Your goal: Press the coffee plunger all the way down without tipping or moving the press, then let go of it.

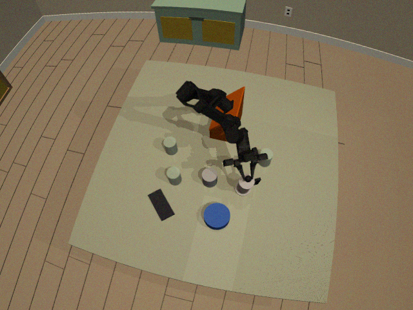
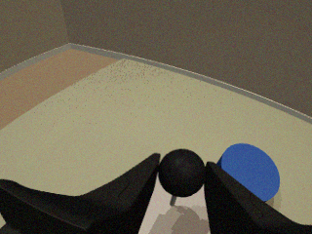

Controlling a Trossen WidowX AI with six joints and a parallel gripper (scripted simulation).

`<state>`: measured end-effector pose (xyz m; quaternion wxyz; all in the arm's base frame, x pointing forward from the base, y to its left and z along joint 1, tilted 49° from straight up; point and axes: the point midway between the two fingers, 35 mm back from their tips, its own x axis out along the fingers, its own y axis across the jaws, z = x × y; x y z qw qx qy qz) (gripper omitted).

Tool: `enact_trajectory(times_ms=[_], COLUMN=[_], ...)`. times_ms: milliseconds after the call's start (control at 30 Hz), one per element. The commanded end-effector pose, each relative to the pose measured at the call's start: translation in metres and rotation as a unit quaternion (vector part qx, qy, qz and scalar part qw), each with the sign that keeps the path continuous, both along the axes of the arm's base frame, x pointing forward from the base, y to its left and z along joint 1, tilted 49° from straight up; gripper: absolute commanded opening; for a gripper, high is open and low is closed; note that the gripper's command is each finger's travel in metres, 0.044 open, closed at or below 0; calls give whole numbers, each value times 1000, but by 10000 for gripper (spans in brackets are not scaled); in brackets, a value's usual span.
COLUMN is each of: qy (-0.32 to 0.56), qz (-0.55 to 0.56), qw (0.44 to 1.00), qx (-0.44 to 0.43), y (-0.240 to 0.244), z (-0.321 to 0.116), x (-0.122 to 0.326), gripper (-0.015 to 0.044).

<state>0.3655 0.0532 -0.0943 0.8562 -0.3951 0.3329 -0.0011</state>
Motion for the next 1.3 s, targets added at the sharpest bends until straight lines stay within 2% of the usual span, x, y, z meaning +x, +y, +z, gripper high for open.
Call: enact_trajectory(times_ms=[0,1267], qy=[20,20], qz=[-14,-14], qw=[1000,1000], qx=[-16,-16], y=[-13,-10], z=[-11,-13], x=[-4,5], gripper=[120,120])
